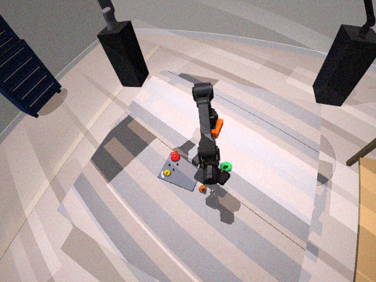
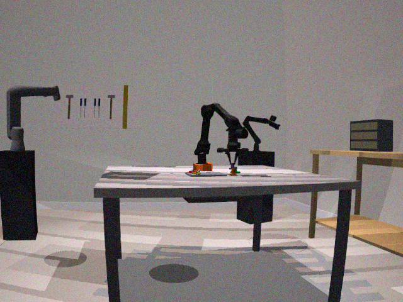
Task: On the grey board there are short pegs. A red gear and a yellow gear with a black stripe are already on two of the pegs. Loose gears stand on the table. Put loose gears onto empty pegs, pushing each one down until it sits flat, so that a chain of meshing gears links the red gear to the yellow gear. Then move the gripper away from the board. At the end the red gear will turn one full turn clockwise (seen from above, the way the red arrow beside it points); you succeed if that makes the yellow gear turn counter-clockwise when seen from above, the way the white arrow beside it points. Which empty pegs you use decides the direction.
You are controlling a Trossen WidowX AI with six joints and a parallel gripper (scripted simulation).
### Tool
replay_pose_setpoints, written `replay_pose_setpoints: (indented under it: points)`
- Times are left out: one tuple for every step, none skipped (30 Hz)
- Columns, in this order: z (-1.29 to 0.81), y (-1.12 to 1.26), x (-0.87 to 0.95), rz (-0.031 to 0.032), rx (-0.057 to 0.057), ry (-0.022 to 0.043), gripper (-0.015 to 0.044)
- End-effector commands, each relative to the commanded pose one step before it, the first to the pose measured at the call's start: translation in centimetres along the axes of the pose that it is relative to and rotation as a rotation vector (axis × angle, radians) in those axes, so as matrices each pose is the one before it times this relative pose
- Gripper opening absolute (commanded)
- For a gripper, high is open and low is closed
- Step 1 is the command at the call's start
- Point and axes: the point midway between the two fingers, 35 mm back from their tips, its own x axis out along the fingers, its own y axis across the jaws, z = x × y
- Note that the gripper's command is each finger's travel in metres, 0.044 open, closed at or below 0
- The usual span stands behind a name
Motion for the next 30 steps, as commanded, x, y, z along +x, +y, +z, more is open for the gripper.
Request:
replay_pose_setpoints:
  points:
    - [0.168, 0.194, -1.140, 0.00059, 0.0060, -0.00482, 0.0000]
    - [0.008, 0.033, -0.243, 0.00005, 0.0000, 0.00000, 0.0000]
    - [0.006, 0.032, -0.243, 0.00005, 0.0000, 0.00000, 0.0000]
    - [0.004, 0.030, -0.244, 0.00005, 0.0000, 0.00001, 0.0000]
    - [0.003, 0.029, -0.244, 0.00005, 0.0000, 0.00001, 0.0000]
    - [0.001, 0.027, -0.245, 0.00005, 0.0000, 0.00001, 0.0000]
    - [-0.001, 0.026, -0.245, 0.00004, 0.0000, 0.00001, 0.0000]
    - [-0.003, 0.024, -0.246, 0.00004, 0.0000, 0.00001, 0.0000]
    - [-0.004, 0.022, -0.246, 0.00004, 0.0000, 0.00001, 0.0000]
    - [-0.006, 0.021, -0.247, 0.00004, 0.0000, 0.00002, 0.0000]
    - [-0.008, 0.019, -0.247, 0.00004, 0.0000, 0.00002, 0.0000]
    - [-0.009, 0.018, -0.248, 0.00003, 0.0000, 0.00002, 0.0000]
    - [-0.011, 0.016, -0.248, 0.00003, 0.0000, 0.00002, 0.0000]
    - [-0.013, 0.015, -0.248, 0.00003, 0.0000, 0.00002, 0.0000]
    - [-0.014, 0.013, -0.249, 0.00003, 0.0000, 0.00003, 0.0000]
    - [-0.016, 0.011, -0.249, 0.00003, 0.0000, 0.00003, 0.0000]
    - [-0.018, 0.010, -0.249, 0.00003, 0.0000, 0.00003, 0.0000]
    - [-0.019, 0.008, -0.249, 0.00002, 0.0000, 0.00003, 0.0000]
    - [-0.021, 0.007, -0.250, 0.00002, 0.0000, 0.00003, 0.0000]
    - [-0.023, 0.005, -0.250, 0.00002, 0.0000, 0.00003, 0.0000]
    - [-0.024, 0.003, -0.250, 0.00002, 0.0000, 0.00004, 0.0000]
    - [-0.026, 0.002, -0.250, 0.00002, 0.0000, 0.00004, 0.0000]
    - [-0.028, 0.000, -0.250, 0.00001, 0.0000, 0.00004, 0.0000]
    - [-0.029, -0.002, -0.250, 0.00001, 0.0000, 0.00004, 0.0000]
    - [-0.031, -0.003, -0.250, 0.00001, 0.0000, 0.00004, 0.0000]
    - [-0.033, -0.005, -0.251, 0.00001, 0.0000, 0.00004, 0.0000]
    - [-0.034, -0.007, -0.251, 0.00001, 0.0000, 0.00005, 0.0000]
    - [-0.036, -0.008, -0.251, 0.00001, 0.0000, 0.00005, 0.0000]
    - [-0.037, -0.010, -0.251, 0.00000, 0.0000, 0.00005, 0.0000]
    - [-0.039, -0.012, -0.251, 0.00000, 0.0000, 0.00005, 0.0000]
